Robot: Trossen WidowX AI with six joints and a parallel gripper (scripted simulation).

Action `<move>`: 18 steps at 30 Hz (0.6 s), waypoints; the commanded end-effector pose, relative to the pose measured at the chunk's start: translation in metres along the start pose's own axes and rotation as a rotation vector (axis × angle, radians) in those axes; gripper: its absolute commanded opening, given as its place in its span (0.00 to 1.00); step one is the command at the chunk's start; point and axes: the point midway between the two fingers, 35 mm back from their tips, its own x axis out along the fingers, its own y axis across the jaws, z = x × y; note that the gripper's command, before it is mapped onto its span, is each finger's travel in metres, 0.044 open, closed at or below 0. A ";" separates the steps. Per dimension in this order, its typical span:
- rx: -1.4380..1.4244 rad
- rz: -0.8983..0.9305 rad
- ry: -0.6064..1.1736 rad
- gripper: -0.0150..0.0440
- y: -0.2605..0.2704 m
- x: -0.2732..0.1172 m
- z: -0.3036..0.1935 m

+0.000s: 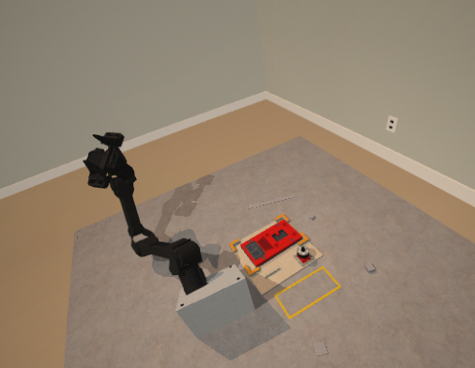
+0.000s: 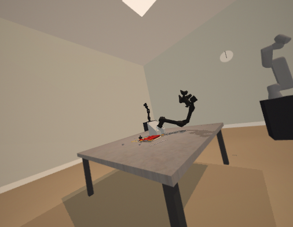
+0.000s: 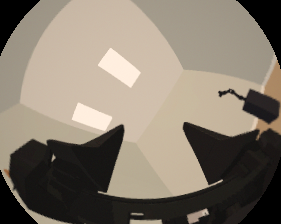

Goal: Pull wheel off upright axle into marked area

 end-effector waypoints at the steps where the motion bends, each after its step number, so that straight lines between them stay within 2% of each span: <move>1: -0.005 0.000 0.006 0.89 0.001 0.001 -0.001; 4: -0.078 0.008 0.085 0.76 0.011 0.020 -0.021; 11: -0.277 0.047 0.328 0.76 0.036 0.065 -0.088; 18: -0.394 0.089 0.587 0.76 0.049 0.091 -0.166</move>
